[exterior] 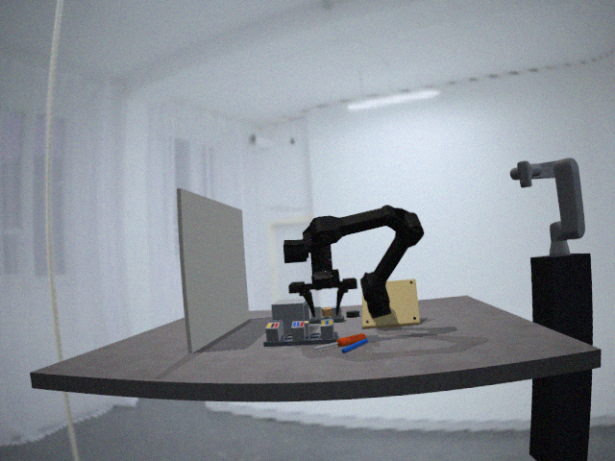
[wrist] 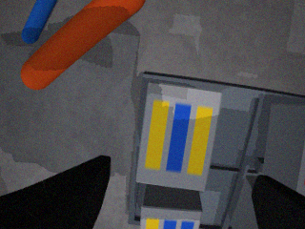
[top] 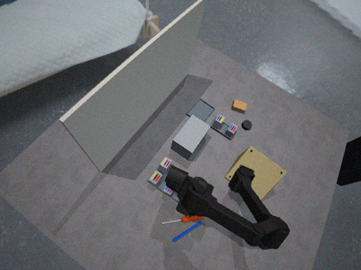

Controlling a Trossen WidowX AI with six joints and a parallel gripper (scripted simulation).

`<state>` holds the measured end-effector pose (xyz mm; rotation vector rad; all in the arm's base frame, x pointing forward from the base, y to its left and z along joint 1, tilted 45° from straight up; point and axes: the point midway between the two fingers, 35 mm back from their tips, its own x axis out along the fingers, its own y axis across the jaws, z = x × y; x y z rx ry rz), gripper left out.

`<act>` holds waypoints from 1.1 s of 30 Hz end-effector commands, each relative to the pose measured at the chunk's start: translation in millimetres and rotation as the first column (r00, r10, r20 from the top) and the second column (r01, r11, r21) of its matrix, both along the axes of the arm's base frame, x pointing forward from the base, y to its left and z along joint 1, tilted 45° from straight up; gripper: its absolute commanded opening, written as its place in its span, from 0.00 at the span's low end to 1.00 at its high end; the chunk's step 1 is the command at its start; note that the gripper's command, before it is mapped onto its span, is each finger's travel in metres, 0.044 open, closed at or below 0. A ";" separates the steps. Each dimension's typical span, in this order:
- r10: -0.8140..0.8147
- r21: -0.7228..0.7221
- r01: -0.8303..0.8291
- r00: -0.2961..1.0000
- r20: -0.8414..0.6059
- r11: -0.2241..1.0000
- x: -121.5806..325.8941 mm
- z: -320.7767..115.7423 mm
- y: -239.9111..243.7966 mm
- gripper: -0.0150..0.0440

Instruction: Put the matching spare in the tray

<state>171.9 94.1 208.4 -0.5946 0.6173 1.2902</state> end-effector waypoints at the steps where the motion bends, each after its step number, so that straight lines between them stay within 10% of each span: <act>1: -0.004 -0.005 0.004 1.000 -0.001 1.000 0.5 -5.5 4.0 0.76; 33: -0.007 0.015 0.007 1.000 0.006 1.000 6.6 -36.3 42.7 0.76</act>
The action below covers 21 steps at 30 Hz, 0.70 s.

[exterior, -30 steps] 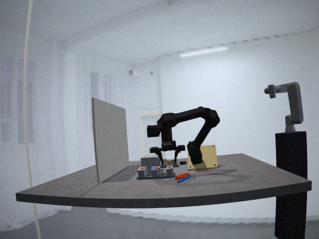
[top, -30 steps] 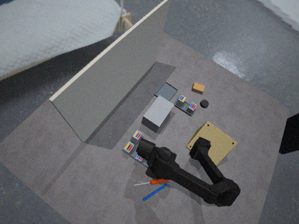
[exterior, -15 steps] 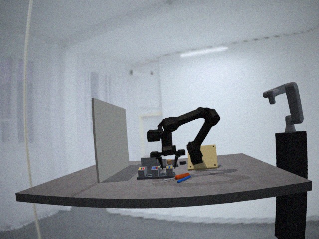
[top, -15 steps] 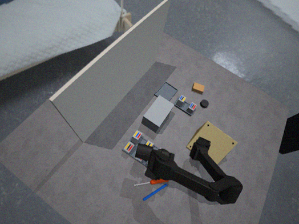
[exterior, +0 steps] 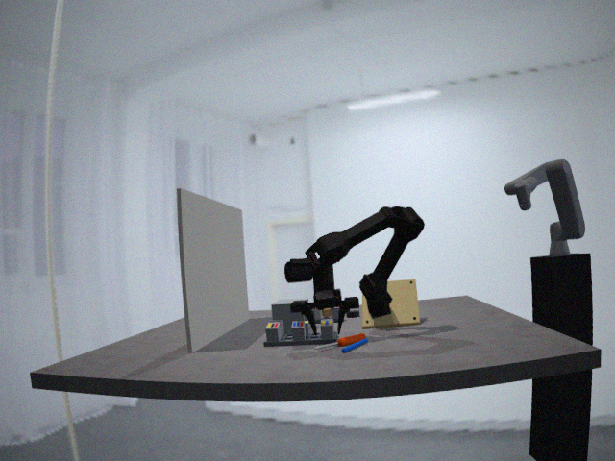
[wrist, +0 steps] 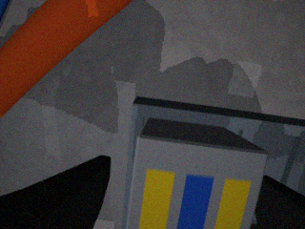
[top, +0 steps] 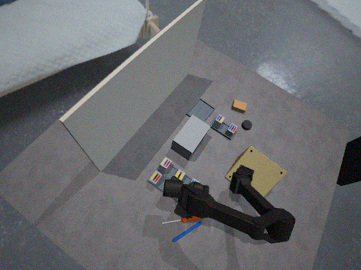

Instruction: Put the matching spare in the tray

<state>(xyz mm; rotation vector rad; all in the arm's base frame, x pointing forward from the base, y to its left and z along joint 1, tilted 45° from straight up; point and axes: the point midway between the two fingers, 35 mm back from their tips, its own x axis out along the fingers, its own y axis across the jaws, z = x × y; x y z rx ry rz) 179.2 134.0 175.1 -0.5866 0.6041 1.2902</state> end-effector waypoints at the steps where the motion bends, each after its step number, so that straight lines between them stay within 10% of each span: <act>1: -0.006 0.002 0.006 1.000 0.000 1.000 -0.7 -3.1 3.0 0.76; 21: 0.000 0.003 0.000 1.000 0.001 1.000 -0.3 -1.8 2.8 0.28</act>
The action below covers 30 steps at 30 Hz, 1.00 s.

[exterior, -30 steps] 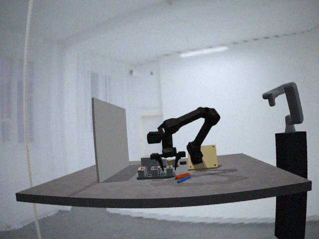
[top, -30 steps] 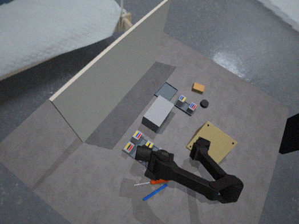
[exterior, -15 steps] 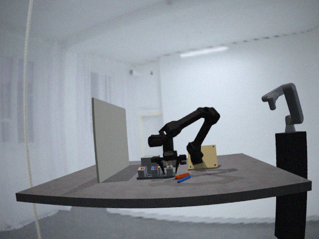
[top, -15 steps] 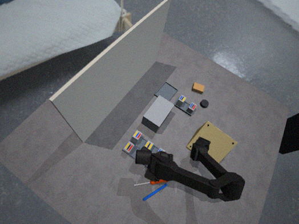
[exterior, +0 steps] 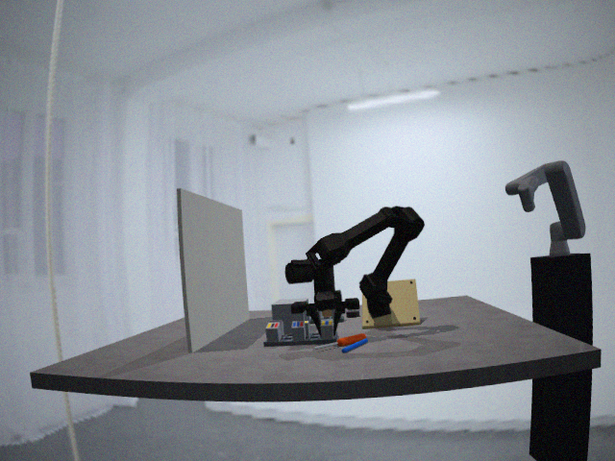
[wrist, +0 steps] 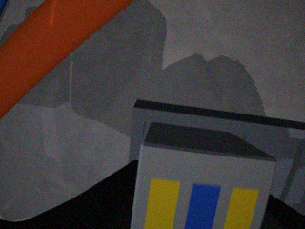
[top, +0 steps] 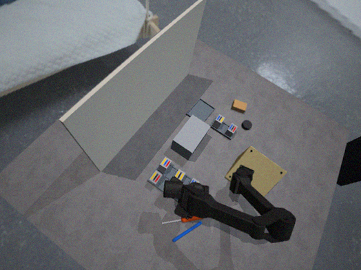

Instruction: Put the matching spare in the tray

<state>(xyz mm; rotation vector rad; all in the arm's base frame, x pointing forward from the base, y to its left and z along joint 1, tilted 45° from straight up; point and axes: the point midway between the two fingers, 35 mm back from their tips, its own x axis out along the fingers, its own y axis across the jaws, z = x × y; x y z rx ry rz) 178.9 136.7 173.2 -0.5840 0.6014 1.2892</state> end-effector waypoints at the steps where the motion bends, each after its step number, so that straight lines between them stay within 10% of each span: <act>1: 0.001 0.000 -0.001 1.000 0.000 1.000 0.0 0.1 0.0 0.25; 30: -0.004 -0.009 0.004 1.000 -0.006 1.000 -13.0 51.5 -53.7 0.25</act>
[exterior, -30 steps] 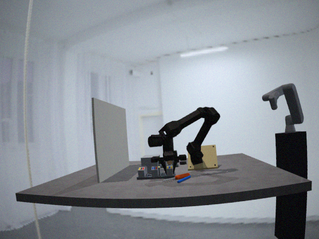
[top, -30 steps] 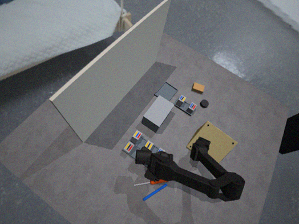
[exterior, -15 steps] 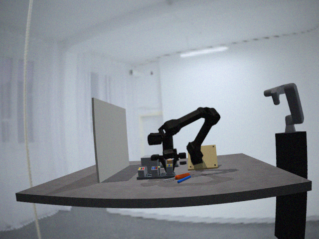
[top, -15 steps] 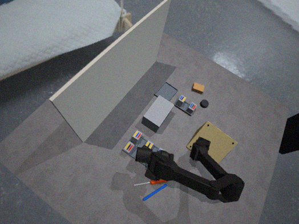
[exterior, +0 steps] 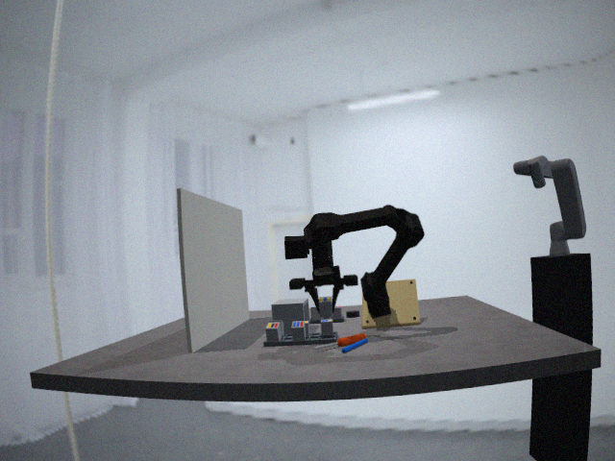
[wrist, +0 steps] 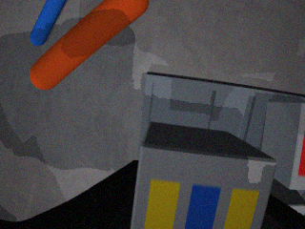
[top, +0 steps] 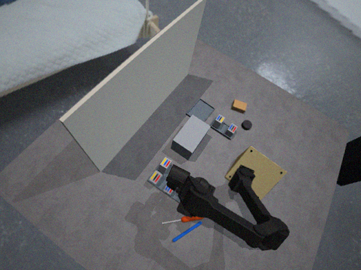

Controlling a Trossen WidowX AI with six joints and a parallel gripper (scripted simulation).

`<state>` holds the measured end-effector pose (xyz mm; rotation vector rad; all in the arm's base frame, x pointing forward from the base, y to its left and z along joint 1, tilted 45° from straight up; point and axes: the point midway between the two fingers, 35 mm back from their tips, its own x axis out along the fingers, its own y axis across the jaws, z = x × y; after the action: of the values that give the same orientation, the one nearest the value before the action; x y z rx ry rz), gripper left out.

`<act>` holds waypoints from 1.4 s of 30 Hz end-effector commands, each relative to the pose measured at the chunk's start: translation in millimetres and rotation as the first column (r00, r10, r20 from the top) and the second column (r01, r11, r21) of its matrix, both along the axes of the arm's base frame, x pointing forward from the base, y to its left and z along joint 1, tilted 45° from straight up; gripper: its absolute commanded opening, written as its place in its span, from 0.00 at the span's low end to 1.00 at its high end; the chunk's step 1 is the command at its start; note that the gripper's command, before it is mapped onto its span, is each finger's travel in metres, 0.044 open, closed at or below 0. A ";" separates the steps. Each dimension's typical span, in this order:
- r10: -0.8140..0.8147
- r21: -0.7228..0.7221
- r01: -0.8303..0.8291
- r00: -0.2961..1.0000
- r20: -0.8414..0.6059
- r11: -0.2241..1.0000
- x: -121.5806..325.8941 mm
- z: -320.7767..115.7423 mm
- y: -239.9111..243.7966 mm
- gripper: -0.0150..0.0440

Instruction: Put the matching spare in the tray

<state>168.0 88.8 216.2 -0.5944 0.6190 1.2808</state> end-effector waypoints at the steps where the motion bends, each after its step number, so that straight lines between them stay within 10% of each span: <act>1: 0.002 0.011 -0.002 1.000 -0.001 1.000 -2.7 10.0 -6.8 0.25; 42: -0.113 -0.063 0.112 0.993 -0.022 0.992 89.8 -10.6 -107.1 0.25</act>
<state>247.2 -3.9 213.8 -0.5924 0.6887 1.1798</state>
